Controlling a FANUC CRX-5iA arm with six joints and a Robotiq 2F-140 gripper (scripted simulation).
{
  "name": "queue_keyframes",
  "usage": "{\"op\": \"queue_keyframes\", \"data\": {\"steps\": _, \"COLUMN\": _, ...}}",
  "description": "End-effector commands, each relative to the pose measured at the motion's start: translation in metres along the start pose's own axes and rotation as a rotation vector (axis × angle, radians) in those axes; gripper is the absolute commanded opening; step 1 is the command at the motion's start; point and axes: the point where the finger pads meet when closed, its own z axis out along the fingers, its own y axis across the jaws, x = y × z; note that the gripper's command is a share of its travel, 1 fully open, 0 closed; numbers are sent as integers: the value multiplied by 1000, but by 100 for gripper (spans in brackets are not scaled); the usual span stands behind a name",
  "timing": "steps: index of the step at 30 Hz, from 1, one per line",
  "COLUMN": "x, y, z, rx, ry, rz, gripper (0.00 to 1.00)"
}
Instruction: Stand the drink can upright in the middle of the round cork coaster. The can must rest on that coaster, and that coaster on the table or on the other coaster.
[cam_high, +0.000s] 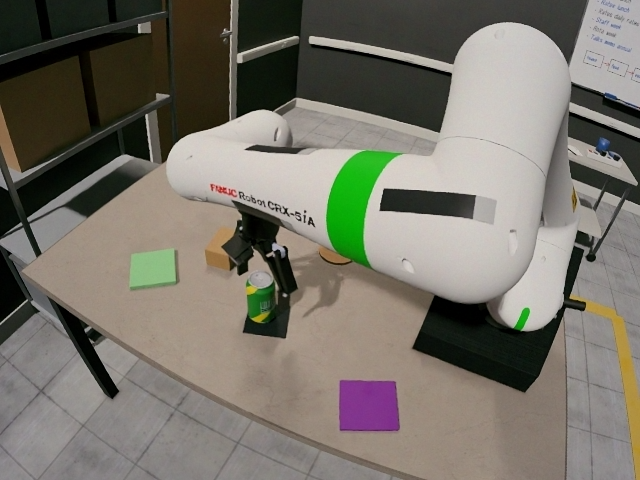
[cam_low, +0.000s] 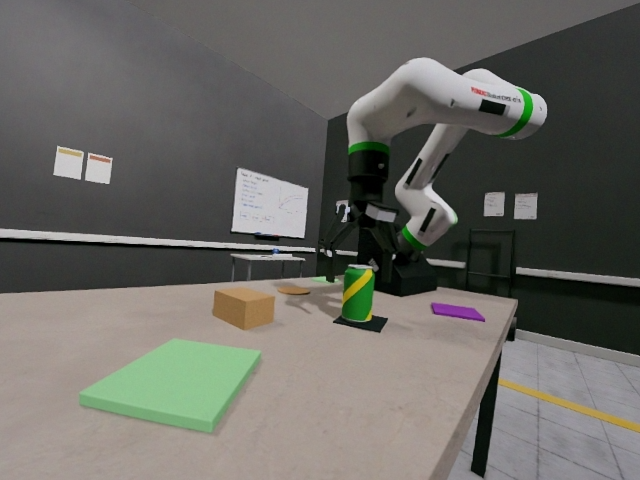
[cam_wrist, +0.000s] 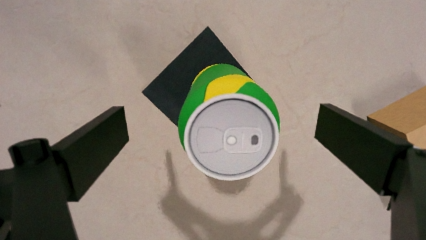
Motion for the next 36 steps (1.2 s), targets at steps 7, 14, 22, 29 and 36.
{"op": "queue_keyframes", "data": {"steps": 7, "x": 0, "y": 1, "z": 0, "rx": -2, "ry": 0, "rz": -1, "gripper": 10}}
{"op": "queue_keyframes", "data": {"steps": 14, "x": 0, "y": 1, "z": 0, "rx": -2, "ry": 0, "rz": -1, "gripper": 10}}
{"op": "queue_keyframes", "data": {"steps": 22, "x": 0, "y": 1, "z": 0, "rx": -2, "ry": 0, "rz": -1, "gripper": 10}}
{"op": "queue_keyframes", "data": {"steps": 29, "x": 0, "y": 1, "z": 0, "rx": -2, "ry": 0, "rz": -1, "gripper": 10}}
{"op": "queue_keyframes", "data": {"steps": 36, "x": 0, "y": 1, "z": 0, "rx": -2, "ry": 0, "rz": -1, "gripper": 10}}
